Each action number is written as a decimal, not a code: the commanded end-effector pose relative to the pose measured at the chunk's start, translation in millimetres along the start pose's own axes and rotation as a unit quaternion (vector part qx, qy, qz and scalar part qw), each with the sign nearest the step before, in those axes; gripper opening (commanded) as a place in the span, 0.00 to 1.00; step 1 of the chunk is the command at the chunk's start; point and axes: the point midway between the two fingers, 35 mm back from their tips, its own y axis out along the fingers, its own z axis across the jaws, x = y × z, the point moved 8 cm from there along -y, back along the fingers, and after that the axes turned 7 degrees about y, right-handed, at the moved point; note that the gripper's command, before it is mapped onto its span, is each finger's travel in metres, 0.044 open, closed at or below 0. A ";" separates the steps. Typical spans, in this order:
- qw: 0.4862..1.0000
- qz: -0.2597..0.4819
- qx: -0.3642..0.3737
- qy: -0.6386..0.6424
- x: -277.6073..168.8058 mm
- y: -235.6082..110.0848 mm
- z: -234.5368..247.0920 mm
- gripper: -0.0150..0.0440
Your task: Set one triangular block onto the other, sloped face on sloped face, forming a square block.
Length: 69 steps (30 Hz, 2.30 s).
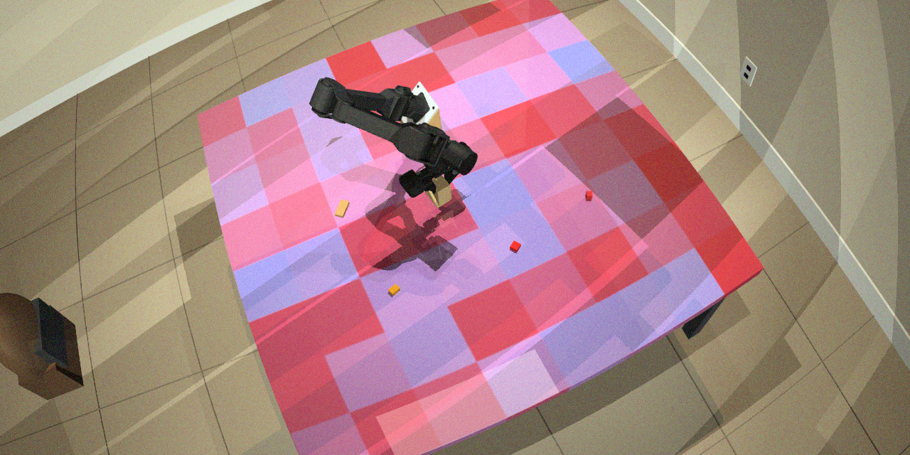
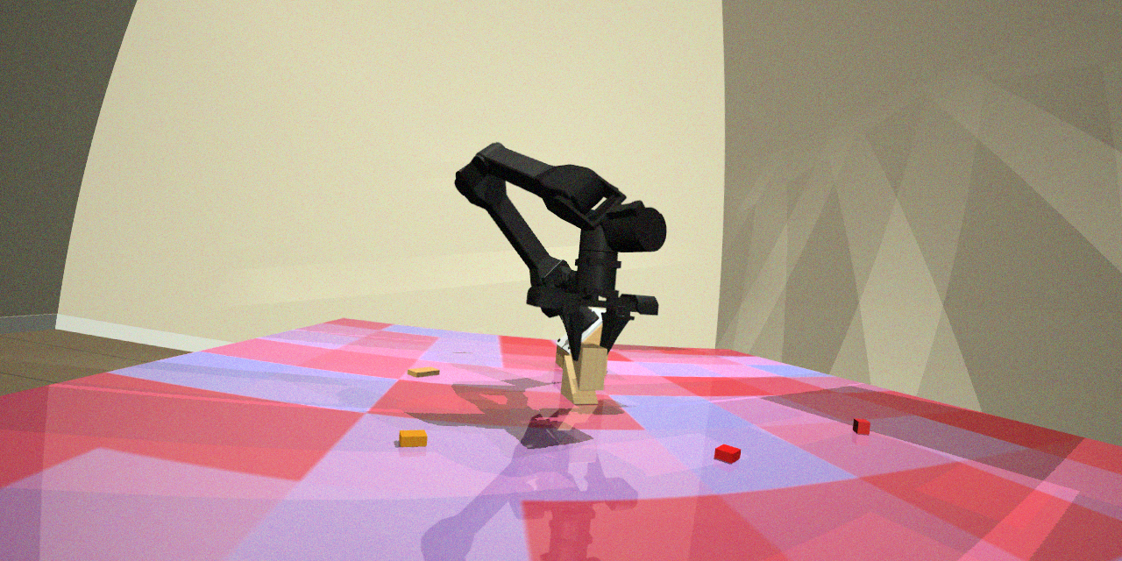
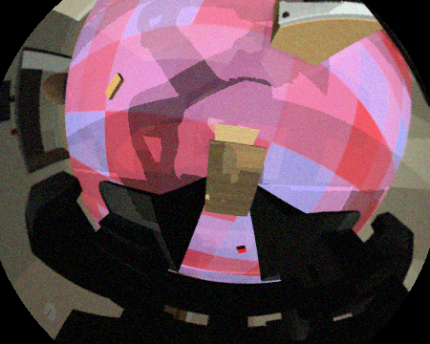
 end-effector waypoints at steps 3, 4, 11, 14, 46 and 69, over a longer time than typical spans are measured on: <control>1.000 0.002 0.002 -0.001 -0.1 0.3 0.2 0.25; 1.000 0.002 0.003 -0.001 -0.1 0.4 0.2 0.25; 1.000 0.002 0.004 -0.002 -0.1 0.4 0.1 0.25; 1.000 0.003 0.004 -0.002 -0.1 0.5 0.1 0.25; 1.000 0.002 0.005 -0.002 7.3 18.2 0.9 0.25; 1.000 0.002 0.005 -0.002 9.7 22.9 0.7 0.25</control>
